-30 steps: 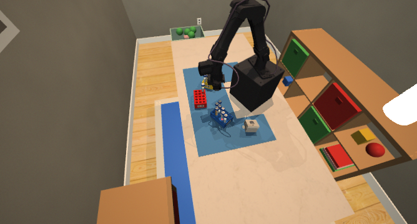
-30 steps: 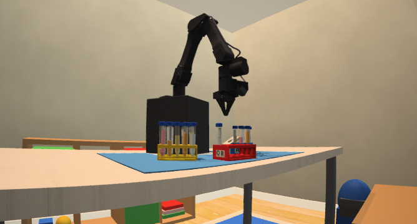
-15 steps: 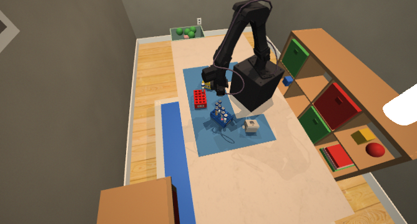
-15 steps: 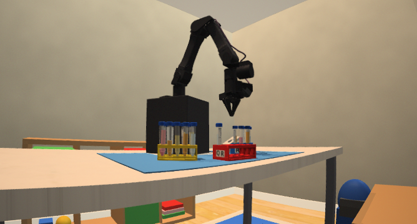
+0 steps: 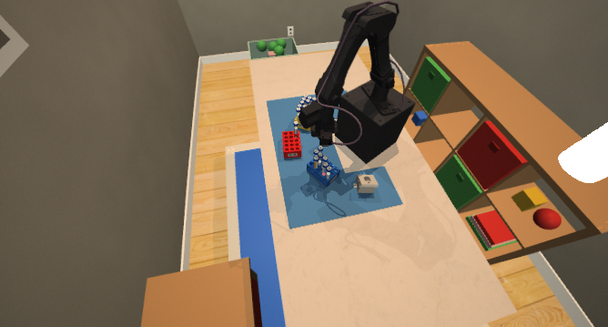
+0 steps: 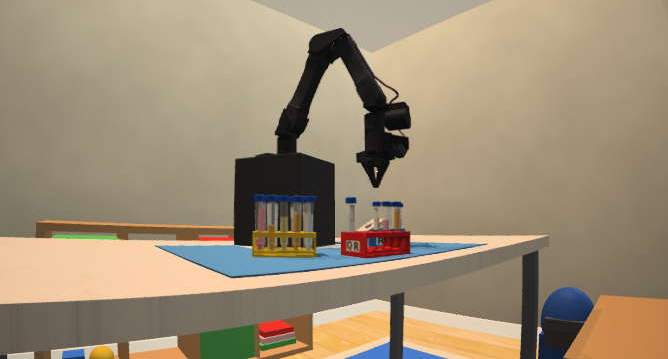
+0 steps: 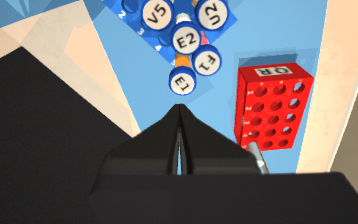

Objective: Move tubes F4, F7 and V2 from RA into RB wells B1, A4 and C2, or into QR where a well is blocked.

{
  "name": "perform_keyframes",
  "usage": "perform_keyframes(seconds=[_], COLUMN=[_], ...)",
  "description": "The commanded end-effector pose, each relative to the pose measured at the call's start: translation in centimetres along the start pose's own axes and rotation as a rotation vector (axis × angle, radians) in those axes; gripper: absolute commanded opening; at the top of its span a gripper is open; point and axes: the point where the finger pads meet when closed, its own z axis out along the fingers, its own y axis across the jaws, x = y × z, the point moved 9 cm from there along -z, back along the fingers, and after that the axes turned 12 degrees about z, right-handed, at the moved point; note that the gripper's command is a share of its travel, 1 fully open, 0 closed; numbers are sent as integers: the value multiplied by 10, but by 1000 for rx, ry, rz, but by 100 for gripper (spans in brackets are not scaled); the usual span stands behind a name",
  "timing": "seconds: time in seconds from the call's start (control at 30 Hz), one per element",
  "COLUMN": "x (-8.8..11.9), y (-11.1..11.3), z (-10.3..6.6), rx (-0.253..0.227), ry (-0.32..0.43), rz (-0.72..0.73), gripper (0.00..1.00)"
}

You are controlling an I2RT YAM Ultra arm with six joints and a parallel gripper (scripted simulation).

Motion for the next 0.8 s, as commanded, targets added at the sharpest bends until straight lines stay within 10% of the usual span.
perform_keyframes(seconds=[0.0,0.77], x=[-7,-41], y=[16,69], z=[3,5], rx=[-17,-17], ry=[9,19], rz=[3,3], gripper=[0,0])
